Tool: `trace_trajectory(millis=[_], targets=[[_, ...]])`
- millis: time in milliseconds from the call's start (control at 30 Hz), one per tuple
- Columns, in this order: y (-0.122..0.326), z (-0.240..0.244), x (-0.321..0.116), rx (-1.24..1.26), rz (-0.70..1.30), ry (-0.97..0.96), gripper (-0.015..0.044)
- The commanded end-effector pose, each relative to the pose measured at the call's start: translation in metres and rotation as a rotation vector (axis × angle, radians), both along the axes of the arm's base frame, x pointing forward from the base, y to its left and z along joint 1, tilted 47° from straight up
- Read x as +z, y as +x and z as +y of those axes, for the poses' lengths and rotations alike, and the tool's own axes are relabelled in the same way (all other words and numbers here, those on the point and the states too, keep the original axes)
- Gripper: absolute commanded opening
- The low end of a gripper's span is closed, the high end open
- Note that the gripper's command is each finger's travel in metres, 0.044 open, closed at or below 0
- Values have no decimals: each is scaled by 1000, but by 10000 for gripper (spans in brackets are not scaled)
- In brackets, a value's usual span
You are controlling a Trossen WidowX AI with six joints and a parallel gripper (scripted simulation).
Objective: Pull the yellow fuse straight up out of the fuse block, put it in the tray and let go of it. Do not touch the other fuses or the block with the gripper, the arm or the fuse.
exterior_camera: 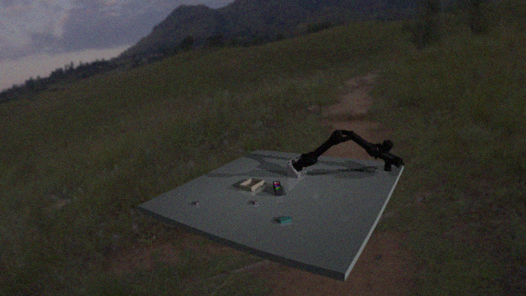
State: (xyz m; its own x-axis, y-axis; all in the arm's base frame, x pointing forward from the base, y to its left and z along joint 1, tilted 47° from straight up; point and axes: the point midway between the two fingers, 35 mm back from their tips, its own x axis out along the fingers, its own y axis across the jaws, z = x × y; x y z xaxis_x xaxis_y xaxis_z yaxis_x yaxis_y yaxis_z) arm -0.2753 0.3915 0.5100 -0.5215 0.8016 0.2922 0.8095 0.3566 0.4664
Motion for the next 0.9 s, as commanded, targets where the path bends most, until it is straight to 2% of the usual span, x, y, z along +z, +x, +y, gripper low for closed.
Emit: trace_trajectory(millis=[0,100,367,467,867], targets=[[0,-2,2,0,0,0,0],[3,-24,22,0,1,-1,0],[4,-26,23,0,1,-2,0],[10,-20,20,-16,-19,3,74],[126,29,2,-316,-343,56,74]])
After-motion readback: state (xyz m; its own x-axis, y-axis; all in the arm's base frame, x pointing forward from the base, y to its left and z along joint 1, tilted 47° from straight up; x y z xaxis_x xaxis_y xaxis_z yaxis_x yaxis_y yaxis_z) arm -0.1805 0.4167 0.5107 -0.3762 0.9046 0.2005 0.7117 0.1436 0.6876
